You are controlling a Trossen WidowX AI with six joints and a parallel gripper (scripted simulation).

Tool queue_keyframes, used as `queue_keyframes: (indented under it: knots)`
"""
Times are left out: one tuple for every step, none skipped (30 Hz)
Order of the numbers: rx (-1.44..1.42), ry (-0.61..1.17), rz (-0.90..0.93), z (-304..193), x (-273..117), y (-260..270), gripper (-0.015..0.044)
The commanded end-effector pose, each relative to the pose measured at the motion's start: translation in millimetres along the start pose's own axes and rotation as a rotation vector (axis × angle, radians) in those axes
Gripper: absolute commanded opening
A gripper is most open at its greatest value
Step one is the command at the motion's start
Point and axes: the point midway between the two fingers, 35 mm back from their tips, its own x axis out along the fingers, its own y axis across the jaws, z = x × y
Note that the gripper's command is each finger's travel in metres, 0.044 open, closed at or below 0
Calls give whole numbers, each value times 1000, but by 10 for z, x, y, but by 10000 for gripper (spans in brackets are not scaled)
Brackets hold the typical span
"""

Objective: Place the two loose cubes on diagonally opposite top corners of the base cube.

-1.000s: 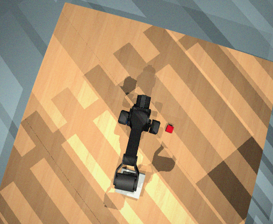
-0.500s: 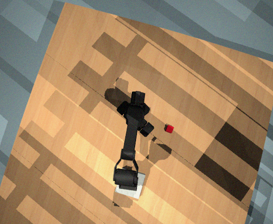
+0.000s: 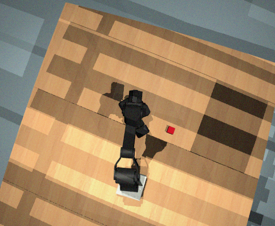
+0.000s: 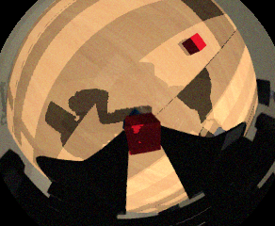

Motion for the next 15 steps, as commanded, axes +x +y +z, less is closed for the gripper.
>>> queue_keyframes:
  knots:
    - [15, -6, 5, 12, -9, 22, 105]
    - [15, -6, 5, 12, -9, 22, 105]
    - [15, -6, 5, 12, -9, 22, 105]
    - [15, -6, 5, 12, -9, 22, 105]
    - [15, -6, 5, 12, -9, 22, 105]
    - [15, -6, 5, 12, -9, 22, 105]
    - [15, -6, 5, 12, -9, 22, 105]
    - [15, -6, 5, 12, -9, 22, 105]
    - [15, -6, 5, 13, -5, 22, 105]
    - [15, -6, 5, 14, 7, 21, 105]
    - [16, -6, 5, 16, 27, 21, 105]
    - [16, -6, 5, 18, 52, 20, 105]
    - [17, -6, 5, 21, 76, 20, 105]
    - [18, -6, 5, 23, 101, 19, 105]
    - [18, -6, 5, 25, 125, 17, 105]
